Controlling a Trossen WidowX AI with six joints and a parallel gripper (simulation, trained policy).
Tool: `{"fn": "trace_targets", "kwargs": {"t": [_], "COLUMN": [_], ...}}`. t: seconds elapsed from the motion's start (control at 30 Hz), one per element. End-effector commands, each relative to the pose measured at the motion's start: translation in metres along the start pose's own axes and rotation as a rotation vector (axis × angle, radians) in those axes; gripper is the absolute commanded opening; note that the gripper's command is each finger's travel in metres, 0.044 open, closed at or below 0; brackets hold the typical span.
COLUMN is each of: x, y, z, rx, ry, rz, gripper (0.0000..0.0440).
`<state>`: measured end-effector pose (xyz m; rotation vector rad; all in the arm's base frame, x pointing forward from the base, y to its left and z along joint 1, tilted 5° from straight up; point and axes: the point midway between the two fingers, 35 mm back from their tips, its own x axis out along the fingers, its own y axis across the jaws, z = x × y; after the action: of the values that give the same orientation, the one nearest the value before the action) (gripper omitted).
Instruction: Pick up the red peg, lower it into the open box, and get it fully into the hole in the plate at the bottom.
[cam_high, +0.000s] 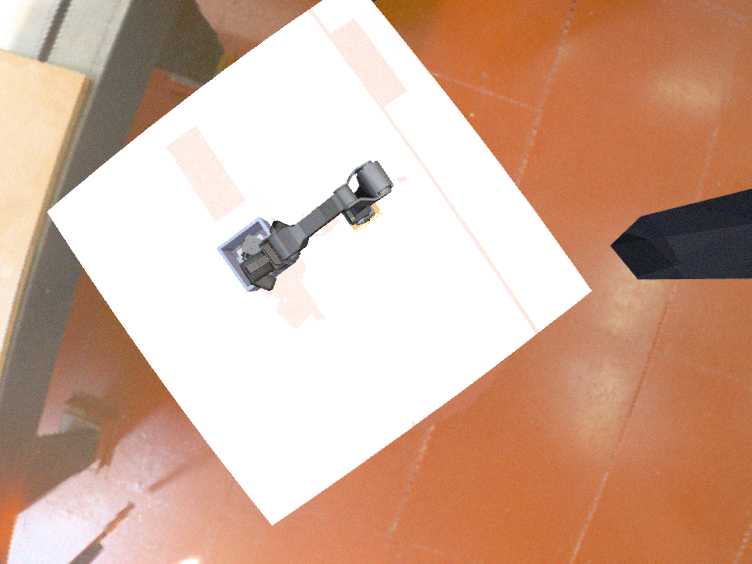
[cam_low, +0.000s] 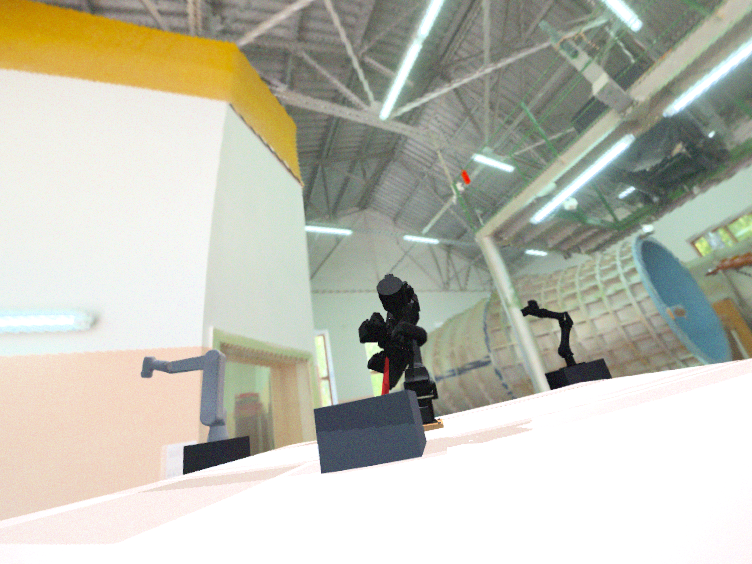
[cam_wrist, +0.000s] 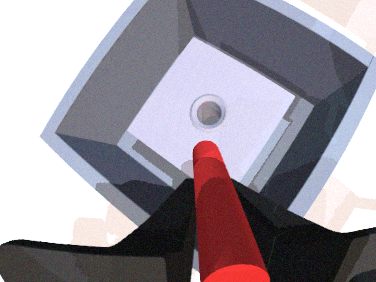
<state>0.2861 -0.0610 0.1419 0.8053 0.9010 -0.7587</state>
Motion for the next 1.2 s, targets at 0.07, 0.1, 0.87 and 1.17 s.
{"fn": "trace_targets", "kwargs": {"t": [0.07,0.1,0.87,1.17], "x": [0.009,0.011,0.058,0.059], "y": [0.002,0.002,-0.003,0.005], "z": [0.010,0.012,0.018,0.033], "rx": [0.011,0.013,-0.034,-0.101], "ry": [0.004,0.007,0.099,0.110], "rz": [-0.005,-0.008,-0.096,-0.132], "gripper": [0.0007,0.0008,0.0117,0.0130]}}
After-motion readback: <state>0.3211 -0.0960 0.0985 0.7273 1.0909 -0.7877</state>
